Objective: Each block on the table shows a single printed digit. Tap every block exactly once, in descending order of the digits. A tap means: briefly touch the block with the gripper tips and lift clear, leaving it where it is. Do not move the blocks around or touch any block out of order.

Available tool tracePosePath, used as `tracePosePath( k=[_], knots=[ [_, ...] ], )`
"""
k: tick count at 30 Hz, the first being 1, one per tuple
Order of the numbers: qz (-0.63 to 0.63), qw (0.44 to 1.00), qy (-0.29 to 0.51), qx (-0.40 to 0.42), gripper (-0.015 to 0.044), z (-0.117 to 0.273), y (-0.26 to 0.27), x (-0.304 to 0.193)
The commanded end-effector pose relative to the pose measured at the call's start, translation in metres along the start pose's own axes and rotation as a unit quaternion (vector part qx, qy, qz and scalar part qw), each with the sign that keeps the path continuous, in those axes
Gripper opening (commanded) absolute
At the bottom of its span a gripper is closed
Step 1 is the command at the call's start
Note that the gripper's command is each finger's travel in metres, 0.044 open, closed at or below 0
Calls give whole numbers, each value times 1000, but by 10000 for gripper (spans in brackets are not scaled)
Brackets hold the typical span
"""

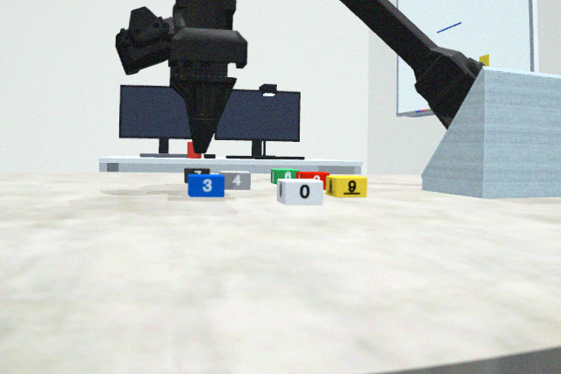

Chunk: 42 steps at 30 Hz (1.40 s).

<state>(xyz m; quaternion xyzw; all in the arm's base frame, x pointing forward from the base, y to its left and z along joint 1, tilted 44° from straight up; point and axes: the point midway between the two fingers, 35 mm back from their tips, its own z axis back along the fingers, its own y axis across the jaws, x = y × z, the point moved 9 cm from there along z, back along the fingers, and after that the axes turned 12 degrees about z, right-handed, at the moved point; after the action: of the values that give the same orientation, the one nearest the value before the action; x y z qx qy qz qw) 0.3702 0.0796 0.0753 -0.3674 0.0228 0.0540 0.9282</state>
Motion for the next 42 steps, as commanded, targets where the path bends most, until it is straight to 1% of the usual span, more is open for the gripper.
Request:
tracePosePath(
  k=[1, 12, 18, 22, 26, 27, 31, 33, 38, 42],
  knots=[
    [2, 1000, 1, -2, 20, -7, -1, -1],
    [1, 1000, 1, -3, 20, -24, -1, -1],
    [1, 1000, 1, -3, 20, -25, -1, -2],
    [1, 1000, 1, -2, 20, 3, -1, -1],
    [2, 1000, 1, -2, 20, 7, -1, -1],
    [2, 1000, 1, -2, 20, 14, -1, 0],
    [2, 1000, 1, 0, 20, 66, 0, 1],
    [2, 1000, 2, -1, 20, 84, 0, -1],
    [2, 1000, 2, -1, 20, 88, -4, -8],
    [3, 1000, 3, -1, 20, 96, -26, -49]
  ],
)
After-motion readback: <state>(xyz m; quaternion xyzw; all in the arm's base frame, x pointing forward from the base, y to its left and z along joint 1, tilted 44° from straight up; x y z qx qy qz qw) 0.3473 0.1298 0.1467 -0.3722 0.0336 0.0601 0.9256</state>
